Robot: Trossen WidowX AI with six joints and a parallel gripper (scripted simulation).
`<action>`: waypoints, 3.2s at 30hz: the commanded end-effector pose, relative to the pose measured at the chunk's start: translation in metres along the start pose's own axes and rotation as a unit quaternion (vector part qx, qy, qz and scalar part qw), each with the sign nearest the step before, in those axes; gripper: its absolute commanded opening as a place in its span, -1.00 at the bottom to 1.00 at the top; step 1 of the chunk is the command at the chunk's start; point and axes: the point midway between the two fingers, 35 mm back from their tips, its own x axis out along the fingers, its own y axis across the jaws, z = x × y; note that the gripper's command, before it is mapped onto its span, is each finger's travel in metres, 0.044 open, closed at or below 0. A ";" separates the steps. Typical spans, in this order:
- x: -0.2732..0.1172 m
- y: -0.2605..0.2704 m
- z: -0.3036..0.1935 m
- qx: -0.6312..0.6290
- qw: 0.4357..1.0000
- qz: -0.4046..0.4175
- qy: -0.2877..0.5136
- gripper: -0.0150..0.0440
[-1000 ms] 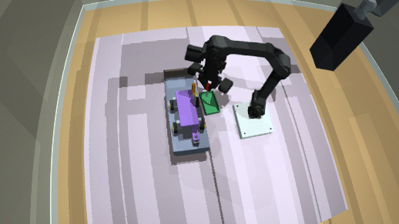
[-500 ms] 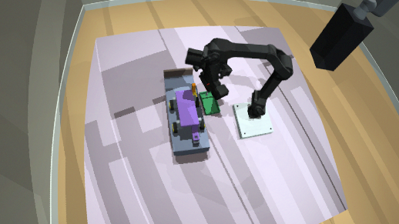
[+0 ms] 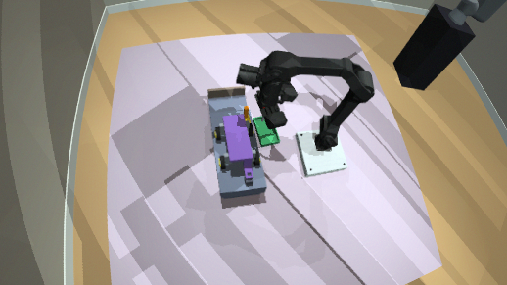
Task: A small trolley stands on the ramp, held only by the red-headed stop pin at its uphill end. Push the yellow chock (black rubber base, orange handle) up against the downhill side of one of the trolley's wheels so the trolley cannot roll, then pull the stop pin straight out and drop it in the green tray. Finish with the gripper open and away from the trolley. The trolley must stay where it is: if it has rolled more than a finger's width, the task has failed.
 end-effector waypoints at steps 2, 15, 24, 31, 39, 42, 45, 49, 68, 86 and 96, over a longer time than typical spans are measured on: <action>0.008 -0.002 0.011 0.016 1.000 0.003 -0.003 -0.49; 0.023 -0.005 0.025 0.025 1.000 -0.014 -0.006 -0.49; 0.047 -0.013 0.023 0.025 0.996 -0.081 -0.003 -0.49; 0.065 -0.022 0.023 0.025 0.996 -0.082 -0.003 -0.49; 0.083 -0.032 0.025 0.025 0.996 -0.082 -0.004 -0.49; 0.083 -0.032 0.025 0.025 0.996 -0.082 -0.004 -0.49; 0.083 -0.031 0.024 0.025 0.996 -0.082 -0.004 -0.22; 0.083 -0.028 0.024 0.025 0.996 -0.082 -0.003 0.13; 0.087 -0.018 0.026 0.025 0.996 -0.082 -0.004 0.15; 0.091 -0.011 0.027 0.025 0.996 -0.081 -0.004 0.15; 0.094 -0.007 0.028 0.025 0.996 -0.081 -0.004 0.15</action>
